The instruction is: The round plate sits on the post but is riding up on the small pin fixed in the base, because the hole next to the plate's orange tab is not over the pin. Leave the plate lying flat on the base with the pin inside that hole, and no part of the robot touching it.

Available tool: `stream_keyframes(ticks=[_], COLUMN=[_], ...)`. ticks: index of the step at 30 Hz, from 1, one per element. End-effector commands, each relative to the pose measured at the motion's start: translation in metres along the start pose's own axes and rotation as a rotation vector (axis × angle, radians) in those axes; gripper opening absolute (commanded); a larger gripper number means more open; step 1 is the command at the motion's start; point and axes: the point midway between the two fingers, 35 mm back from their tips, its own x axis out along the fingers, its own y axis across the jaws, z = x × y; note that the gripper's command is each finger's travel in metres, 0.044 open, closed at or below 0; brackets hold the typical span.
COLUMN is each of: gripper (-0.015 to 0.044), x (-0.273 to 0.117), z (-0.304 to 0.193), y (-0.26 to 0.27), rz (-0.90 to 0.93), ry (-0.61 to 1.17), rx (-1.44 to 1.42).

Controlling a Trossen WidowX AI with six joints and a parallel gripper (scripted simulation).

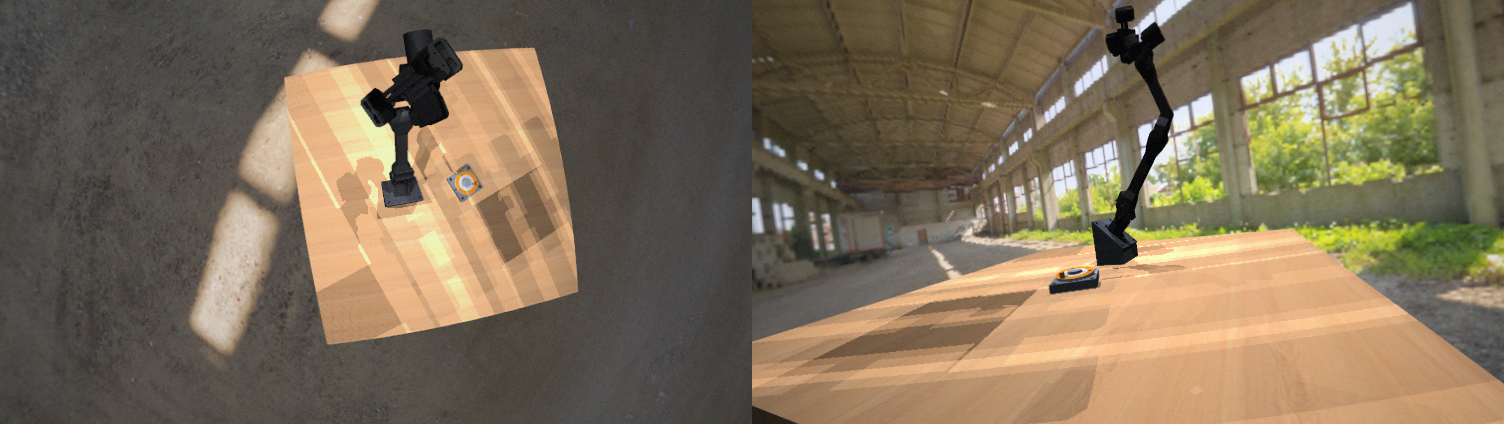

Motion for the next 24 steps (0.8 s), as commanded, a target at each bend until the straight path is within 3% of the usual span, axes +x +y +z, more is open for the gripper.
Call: stream_keyframes(ticks=[1,3,9,15,24], gripper=[0.0374,0.0321,0.0164,0.0006,0.0], x=[0.0,-0.008,-0.033,-0.103,-0.239], z=[0.008,0.068,0.149,0.259,0.381], y=[-0.002,-0.02,-0.043,-0.07,-0.079], rz=[-0.008,-0.063,-0.106,-0.104,0.089], ry=[-0.021,-0.19,-0.433,-0.814,-1.334], rx=[0.01,0.09,0.198,0.333,0.461])
